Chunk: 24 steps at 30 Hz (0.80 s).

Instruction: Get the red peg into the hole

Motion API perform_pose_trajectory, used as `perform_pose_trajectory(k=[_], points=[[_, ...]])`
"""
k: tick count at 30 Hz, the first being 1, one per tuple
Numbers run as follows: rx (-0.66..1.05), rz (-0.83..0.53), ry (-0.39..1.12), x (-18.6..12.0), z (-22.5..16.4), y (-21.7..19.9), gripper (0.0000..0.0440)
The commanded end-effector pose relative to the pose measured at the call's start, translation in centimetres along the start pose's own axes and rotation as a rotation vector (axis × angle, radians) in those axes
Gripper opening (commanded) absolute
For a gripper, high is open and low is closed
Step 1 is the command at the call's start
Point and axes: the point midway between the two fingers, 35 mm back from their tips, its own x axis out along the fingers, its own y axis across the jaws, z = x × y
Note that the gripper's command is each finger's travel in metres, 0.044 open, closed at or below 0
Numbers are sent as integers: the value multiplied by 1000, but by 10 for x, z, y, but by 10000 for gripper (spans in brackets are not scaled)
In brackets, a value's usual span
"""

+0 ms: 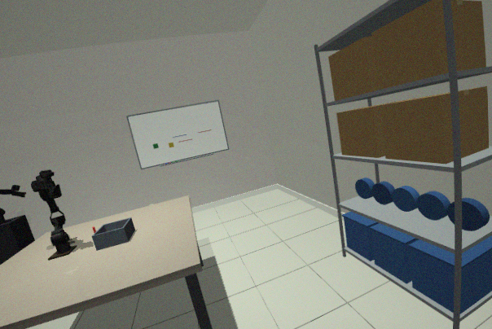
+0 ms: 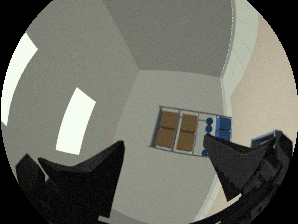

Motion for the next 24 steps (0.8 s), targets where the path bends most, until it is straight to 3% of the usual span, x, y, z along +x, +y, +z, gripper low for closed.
perform_pose_trajectory(k=[1, 2, 12, 24], points=[[-10, -13, -3, 2, 2, -3, 422], [-18, -28, -3, 4, 4, -6, 440], [-59, -318, 79, 34, 12, -72, 440], [-151, -681, 310, 45, -21, -153, 440]])
